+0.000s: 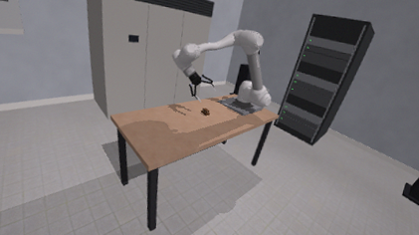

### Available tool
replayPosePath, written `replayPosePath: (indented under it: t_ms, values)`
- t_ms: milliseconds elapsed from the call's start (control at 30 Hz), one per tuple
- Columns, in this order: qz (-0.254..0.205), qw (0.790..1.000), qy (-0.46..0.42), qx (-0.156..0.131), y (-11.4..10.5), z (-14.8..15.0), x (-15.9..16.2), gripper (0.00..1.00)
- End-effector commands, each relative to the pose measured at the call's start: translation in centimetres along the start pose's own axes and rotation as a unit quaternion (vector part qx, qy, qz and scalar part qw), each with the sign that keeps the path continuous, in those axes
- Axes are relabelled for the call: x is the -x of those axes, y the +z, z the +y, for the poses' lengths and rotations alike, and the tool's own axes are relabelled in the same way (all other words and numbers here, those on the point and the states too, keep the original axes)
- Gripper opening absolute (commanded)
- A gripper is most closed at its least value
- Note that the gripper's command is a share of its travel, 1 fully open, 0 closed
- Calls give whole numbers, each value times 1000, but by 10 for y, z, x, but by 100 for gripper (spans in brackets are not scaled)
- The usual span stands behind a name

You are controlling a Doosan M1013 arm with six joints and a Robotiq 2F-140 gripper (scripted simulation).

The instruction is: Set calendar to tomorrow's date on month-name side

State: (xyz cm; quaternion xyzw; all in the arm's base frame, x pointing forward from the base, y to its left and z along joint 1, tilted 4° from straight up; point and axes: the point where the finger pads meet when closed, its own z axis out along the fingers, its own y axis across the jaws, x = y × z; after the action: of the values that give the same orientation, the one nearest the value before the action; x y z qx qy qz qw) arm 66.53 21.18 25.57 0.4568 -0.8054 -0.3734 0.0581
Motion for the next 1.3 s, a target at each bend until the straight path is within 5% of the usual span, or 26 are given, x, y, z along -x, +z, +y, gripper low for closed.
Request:
replayPosePath:
  t_ms: [0,200,267,333,533,733,967,1267]
  values:
    - [24,996,-32,-77,14,-6,-43,100]
    - [72,982,-80,-154,22,-14,-99,100]
    - [72,982,-80,-154,22,-14,-99,100]
    - [104,968,-114,-196,24,-17,-132,100]
    - [149,945,-161,-244,24,-21,-173,100]
    - [215,899,-232,-302,22,-23,-226,100]
    - [248,872,-270,-326,20,-23,-250,100]
    - [249,871,-270,-326,20,-23,-250,100]
